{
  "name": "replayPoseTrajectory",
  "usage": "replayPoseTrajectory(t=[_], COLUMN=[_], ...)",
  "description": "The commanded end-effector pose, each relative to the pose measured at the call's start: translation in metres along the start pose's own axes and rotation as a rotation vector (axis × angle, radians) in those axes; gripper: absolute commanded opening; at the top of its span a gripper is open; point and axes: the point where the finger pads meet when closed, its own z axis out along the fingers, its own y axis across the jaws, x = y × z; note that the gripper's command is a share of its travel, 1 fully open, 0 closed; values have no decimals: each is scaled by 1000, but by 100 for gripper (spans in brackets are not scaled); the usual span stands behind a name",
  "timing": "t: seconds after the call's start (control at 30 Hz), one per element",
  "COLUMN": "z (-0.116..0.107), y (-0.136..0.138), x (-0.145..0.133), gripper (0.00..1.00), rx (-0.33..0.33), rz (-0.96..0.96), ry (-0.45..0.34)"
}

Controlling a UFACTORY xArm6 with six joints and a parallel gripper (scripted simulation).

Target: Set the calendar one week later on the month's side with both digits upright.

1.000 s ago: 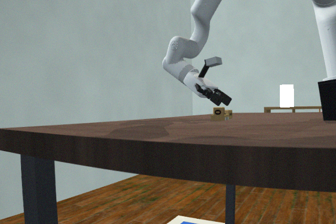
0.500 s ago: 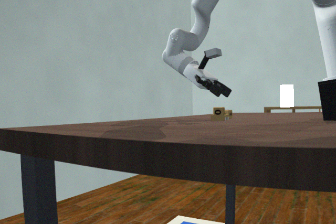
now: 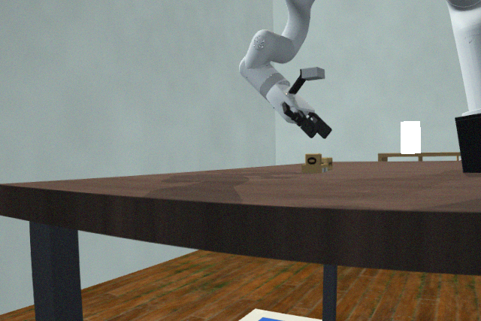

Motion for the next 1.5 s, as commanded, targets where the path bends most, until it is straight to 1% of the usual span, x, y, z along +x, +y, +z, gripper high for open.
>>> replayPoseTrajectory(t=[0.0,0.23,0.3,0.47,0.53,0.8,0.87,1.03,1.1,1.33,1.4,1.47], z=[-1,-1,-1,-1,-1,0,0,1,1,2,2,3], y=[0,0,0,0,0,0,0,0,0,0,0,0], x=[2,4,3,5,6,8,8,10,11,13,13,12], gripper=[69,69,69,69,69,69,69,69,69,69,69,69], rx=[0,0,0,0,0,0,0,0,0,0,0,-1], rz=[0,0,0,0,0,0,0,0,0,0,0,-1], ry=[-98,-112,-150,-293,-330,-352,-390,-533,-570,-581,-600,-637])
